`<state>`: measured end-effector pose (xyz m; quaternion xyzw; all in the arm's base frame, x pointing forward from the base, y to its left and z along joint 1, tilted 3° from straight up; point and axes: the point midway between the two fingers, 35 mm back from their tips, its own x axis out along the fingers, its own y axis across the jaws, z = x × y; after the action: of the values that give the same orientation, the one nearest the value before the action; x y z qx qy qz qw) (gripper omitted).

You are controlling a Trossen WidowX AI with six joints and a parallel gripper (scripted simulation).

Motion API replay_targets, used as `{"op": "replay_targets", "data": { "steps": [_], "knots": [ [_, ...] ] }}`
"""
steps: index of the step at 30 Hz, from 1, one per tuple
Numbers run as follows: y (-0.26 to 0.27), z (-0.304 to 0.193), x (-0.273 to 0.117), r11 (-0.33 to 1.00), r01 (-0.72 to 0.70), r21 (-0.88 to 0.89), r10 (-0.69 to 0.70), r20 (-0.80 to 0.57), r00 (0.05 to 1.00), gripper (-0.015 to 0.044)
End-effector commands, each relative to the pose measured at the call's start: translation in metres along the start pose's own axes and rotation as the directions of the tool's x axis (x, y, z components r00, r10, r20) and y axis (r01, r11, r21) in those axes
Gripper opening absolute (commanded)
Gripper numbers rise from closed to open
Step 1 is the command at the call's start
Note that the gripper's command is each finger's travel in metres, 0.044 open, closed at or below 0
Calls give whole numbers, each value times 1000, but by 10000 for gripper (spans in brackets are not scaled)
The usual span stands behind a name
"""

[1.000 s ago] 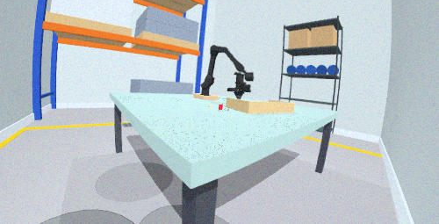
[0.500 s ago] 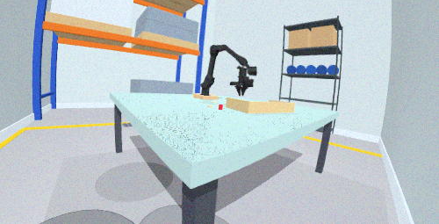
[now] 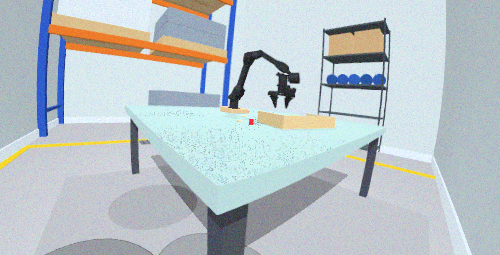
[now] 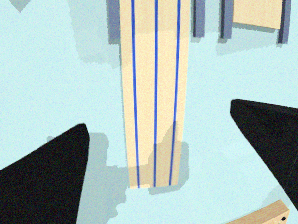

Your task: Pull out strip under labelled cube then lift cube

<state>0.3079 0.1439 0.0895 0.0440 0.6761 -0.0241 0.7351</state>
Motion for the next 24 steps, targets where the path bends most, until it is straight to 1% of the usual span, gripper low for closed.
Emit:
{"op": "replay_targets", "data": {
  "steps": [1,24],
  "knots": [
    [-2,15,0,1000,2,-5,-2,-10,1000,440],
    [-13,113,-9,1000,3,-5,-3,-3,1000,440]
  ]
}}
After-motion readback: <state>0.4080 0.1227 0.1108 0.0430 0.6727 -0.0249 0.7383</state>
